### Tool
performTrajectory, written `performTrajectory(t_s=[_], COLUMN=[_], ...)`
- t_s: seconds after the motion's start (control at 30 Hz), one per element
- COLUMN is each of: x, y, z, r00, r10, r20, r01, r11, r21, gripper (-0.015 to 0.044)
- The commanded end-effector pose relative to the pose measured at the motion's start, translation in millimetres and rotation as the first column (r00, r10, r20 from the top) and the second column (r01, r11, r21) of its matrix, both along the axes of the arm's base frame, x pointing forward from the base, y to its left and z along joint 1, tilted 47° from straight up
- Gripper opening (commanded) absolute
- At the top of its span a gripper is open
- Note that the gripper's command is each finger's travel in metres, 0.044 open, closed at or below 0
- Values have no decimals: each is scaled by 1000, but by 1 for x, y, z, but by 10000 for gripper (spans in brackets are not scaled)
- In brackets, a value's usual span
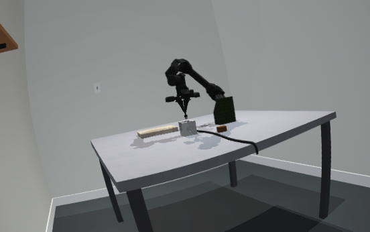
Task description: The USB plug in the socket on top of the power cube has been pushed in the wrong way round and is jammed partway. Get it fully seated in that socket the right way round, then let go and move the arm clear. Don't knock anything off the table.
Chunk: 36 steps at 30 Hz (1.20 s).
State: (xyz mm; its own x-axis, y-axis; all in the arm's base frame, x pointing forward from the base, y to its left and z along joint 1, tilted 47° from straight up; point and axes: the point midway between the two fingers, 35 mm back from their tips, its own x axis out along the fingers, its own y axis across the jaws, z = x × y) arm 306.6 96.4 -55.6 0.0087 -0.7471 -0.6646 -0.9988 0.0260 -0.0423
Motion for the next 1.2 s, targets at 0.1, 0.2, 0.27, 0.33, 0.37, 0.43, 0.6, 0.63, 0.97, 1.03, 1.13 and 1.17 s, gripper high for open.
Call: performTrajectory(t_s=[0.1,0.2,0.27,0.33,0.37,0.43,0.6,0.63,0.97,1.03,1.13,1.17], x=[0,0,-1,-1,-1,-1,-1,-1,-1,-1,-1,-1], y=[-2,-3,-3,-3,-3,-4,-4,-5,-6,-6,-6,-6], z=[0,0,-1,-1,-1,-1,-1,-1,-1,-1,-1,-2], r00=[1000,1000,1000,1000,1000,1000,1000,1000,1000,1000,1000,1000], r10=[-4,-4,-4,-4,-4,-4,-5,-5,-5,-5,-5,-5], r20=[3,3,4,4,4,4,4,4,4,4,4,4], r01=[4,4,4,4,4,4,5,5,6,6,6,6], r11=[1000,1000,1000,1000,1000,1000,1000,1000,1000,1000,1000,1000], r21=[-8,-9,-10,-11,-12,-13,-15,-16,-19,-19,-19,-19], gripper=[0,0,0,0,0,0,0,0,0,0,0,0])
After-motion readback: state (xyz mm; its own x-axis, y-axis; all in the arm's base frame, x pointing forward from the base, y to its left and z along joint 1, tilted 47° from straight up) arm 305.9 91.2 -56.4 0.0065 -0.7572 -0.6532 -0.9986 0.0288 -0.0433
